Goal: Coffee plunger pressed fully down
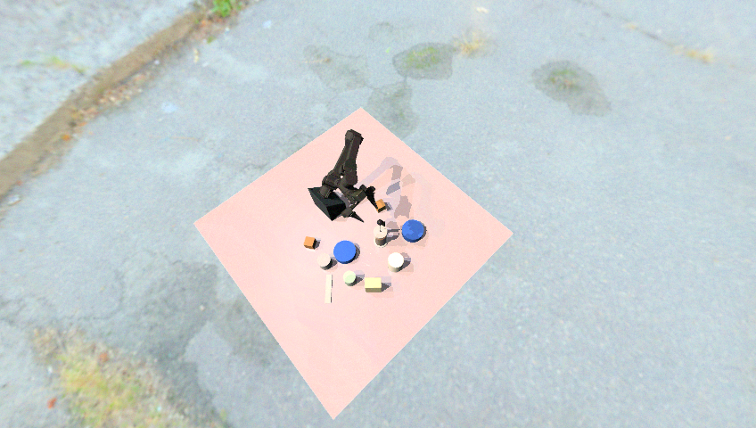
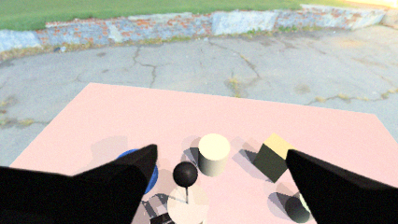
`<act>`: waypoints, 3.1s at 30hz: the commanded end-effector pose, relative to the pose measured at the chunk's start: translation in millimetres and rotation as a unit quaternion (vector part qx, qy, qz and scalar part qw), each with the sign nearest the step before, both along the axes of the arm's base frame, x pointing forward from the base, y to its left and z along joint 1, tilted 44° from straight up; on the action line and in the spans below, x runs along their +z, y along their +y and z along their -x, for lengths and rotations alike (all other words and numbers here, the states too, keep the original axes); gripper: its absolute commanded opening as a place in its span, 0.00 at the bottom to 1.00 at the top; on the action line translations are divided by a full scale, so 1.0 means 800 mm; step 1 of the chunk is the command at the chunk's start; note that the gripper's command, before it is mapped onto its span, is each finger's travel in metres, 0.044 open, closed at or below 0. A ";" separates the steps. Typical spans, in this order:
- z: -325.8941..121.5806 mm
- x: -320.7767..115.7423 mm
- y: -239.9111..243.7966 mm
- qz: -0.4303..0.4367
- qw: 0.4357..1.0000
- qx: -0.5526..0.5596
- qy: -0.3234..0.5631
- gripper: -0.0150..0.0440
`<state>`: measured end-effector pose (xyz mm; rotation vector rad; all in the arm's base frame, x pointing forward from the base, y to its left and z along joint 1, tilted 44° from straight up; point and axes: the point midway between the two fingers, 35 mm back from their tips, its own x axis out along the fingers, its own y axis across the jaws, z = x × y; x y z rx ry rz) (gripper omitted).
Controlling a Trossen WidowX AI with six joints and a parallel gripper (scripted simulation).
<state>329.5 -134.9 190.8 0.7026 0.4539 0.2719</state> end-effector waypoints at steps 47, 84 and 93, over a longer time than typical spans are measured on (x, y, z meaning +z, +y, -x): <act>-0.035 -0.052 0.107 -0.009 0.999 0.043 -0.029 0.73; -0.043 -0.083 0.132 -0.007 0.999 0.043 -0.028 0.46; -0.046 -0.096 0.144 -0.007 0.999 0.043 -0.028 0.46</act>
